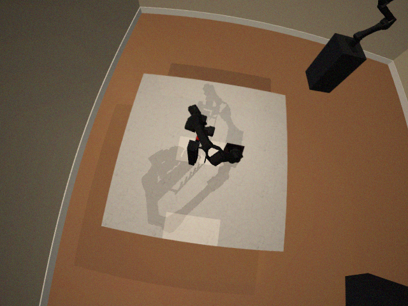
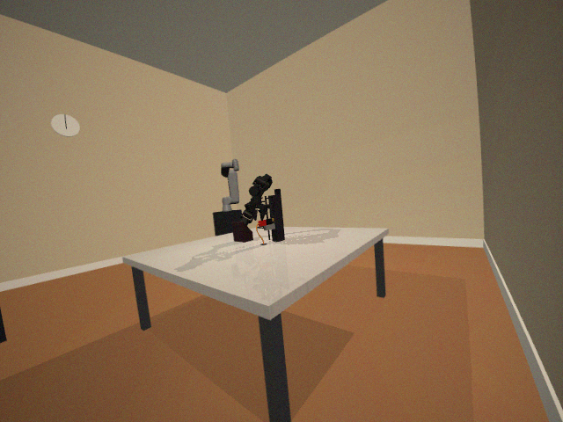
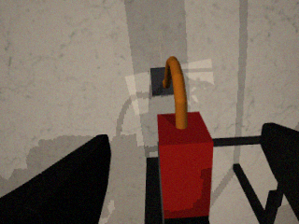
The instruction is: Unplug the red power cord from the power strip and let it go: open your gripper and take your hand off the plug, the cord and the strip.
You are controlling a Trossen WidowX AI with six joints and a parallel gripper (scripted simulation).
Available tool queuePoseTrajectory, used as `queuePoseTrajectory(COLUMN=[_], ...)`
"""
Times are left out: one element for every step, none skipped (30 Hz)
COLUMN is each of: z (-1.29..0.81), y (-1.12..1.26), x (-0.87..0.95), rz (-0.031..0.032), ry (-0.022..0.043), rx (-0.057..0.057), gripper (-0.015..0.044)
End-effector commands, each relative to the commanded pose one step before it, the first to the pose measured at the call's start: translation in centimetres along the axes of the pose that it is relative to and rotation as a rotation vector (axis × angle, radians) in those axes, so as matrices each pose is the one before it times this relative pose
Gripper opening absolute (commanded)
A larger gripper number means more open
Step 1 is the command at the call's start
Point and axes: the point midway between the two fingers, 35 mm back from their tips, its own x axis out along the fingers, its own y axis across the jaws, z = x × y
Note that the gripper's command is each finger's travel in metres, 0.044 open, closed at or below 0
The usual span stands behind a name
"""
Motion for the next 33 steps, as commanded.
queuePoseTrajectory(z=[1.176, 0.881, 0.922, 1.022, 1.017, 0.669, 0.227, 0.0, 0.0, 0.0, 0.0, 0.0, 0.0, 0.0, 0.0, 0.0, 0.0, 0.0, 0.0, 0.0, 0.0, 0.0, 0.0, 0.0, 0.0, 0.0, 0.0, 0.0, 0.0, 0.0, 0.0, 0.0, 0.0], y=[0.141, 0.036, 0.009, -0.024, -0.058, -0.057, -0.023, 0.0, 0.0, 0.0, 0.0, 0.0, 0.0, 0.0, 0.0, 0.0, 0.0, 0.0, 0.0, 0.0, 0.0, 0.0, 0.0, 0.0, 0.0, 0.0, 0.0, 0.0, 0.0, 0.0, 0.0, 0.0, 0.0], x=[-0.295, -0.203, -0.197, -0.201, -0.182, -0.11, -0.036, 0.0, 0.0, 0.0, 0.0, 0.0, 0.0, 0.0, 0.0, 0.0, 0.0, 0.0, 0.0, 0.0, 0.0, 0.0, 0.0, 0.0, 0.0, 0.0, 0.0, 0.0, 0.0, 0.0, 0.0, 0.0, 0.0], rz=[0.00363, 0.00019, 0.00013, 0.00007, 0.00001, -0.00003, -0.00001, 0.0, 0.0, 0.0, 0.0, 0.0, 0.0, 0.0, 0.0, 0.0, 0.0, 0.0, 0.0, 0.0, 0.0, 0.0, 0.0, 0.0, 0.0, 0.0, 0.0, 0.0, 0.0, 0.0, 0.0, 0.0, 0.0], ry=[-0.00007, -0.0009, -0.0007, -0.00049, -0.00019, 0.00003, 0.00004, 0.0, 0.0, 0.0, 0.0, 0.0, 0.0, 0.0, 0.0, 0.0, 0.0, 0.0, 0.0, 0.0, 0.0, 0.0, 0.0, 0.0, 0.0, 0.0, 0.0, 0.0, 0.0, 0.0, 0.0, 0.0, 0.0], rx=[0.0027, 0.0, 0.0, -0.0001, -0.0002, -0.0002, -0.0001, 0.0, 0.0, 0.0, 0.0, 0.0, 0.0, 0.0, 0.0, 0.0, 0.0, 0.0, 0.0, 0.0, 0.0, 0.0, 0.0, 0.0, 0.0, 0.0, 0.0, 0.0, 0.0, 0.0, 0.0, 0.0, 0.0], gripper=[0.042, 0.044, 0.044, 0.044, 0.044, 0.044, 0.044, 0.044, 0.044, 0.044, 0.044, 0.044, 0.044, 0.044, 0.044, 0.044, 0.044, 0.044, 0.044, 0.044, 0.044, 0.044, 0.044, 0.044, 0.044, 0.044, 0.044, 0.044, 0.044, 0.044, 0.044, 0.044, 0.044])
